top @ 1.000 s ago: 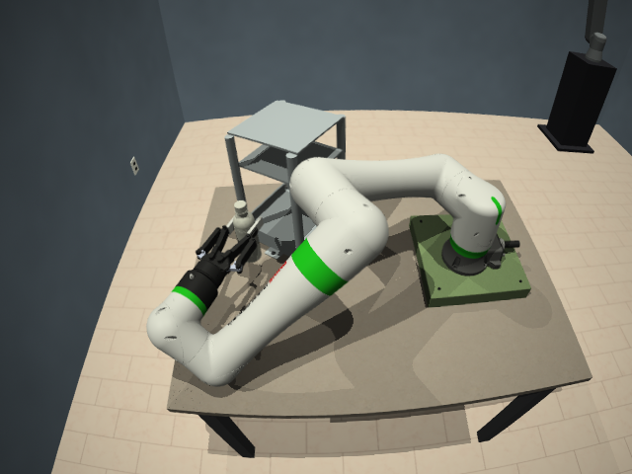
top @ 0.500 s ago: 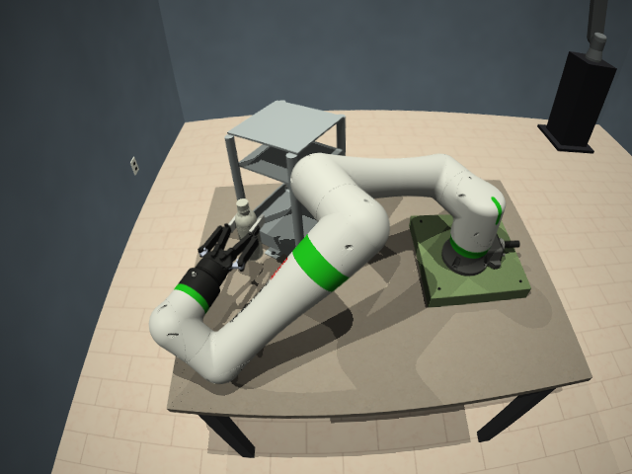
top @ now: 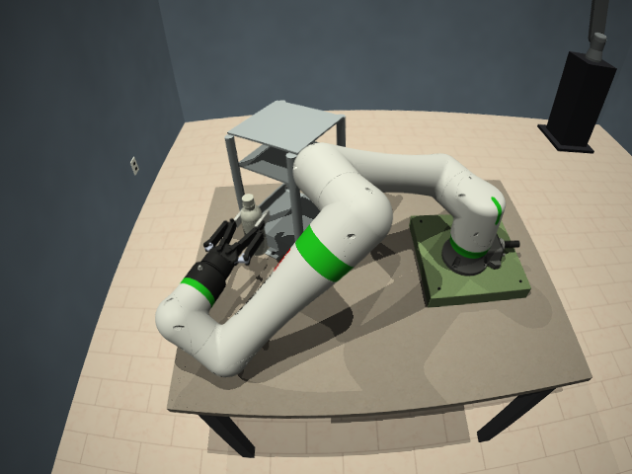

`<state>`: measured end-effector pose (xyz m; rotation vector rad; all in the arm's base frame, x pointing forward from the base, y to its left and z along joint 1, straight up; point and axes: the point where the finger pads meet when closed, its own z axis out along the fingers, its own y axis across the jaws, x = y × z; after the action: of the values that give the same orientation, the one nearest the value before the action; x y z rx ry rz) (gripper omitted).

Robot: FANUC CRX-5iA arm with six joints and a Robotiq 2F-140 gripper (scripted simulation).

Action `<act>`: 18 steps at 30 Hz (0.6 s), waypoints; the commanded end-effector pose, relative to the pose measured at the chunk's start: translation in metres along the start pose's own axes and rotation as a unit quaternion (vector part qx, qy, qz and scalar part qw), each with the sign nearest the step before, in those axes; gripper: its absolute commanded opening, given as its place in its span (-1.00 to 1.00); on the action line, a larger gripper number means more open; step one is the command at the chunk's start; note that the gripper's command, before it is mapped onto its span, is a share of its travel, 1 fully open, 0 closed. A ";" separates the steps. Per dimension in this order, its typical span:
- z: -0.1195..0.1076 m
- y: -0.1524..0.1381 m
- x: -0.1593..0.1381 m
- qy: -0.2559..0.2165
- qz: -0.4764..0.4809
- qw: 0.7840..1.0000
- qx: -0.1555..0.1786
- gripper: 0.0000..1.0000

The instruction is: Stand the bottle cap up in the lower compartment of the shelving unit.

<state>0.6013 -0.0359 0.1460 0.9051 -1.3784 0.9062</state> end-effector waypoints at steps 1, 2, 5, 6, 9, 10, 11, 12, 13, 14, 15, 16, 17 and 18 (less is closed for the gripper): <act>0.008 0.001 0.000 0.000 0.000 1.000 0.000 -1.00; 0.011 0.002 0.000 0.000 0.000 1.000 0.000 -1.00; 0.019 0.003 0.000 0.000 0.000 1.000 0.000 -1.00; 0.021 0.004 0.000 0.000 0.000 1.000 0.000 -1.00; 0.030 0.005 0.000 0.000 0.000 1.000 0.000 -1.00; 0.030 0.005 0.000 0.000 0.000 1.000 0.000 -1.00; 0.030 0.005 0.000 0.000 0.000 1.000 0.000 -1.00; 0.033 0.006 0.000 0.000 0.000 1.000 0.000 -1.00; 0.036 0.006 0.000 0.000 0.000 1.000 0.000 -1.00; 0.040 0.007 0.000 0.000 0.000 1.000 0.000 -1.00; 0.043 0.007 0.000 0.000 0.000 1.000 0.000 -1.00; 0.046 0.008 0.000 0.000 0.000 1.000 0.000 -1.00; 0.049 0.009 0.000 0.000 0.000 1.000 0.000 -1.00; 0.052 0.009 0.000 0.000 0.000 1.000 0.000 -1.00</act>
<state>0.5769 -0.0732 0.1458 0.9048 -1.3785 0.9058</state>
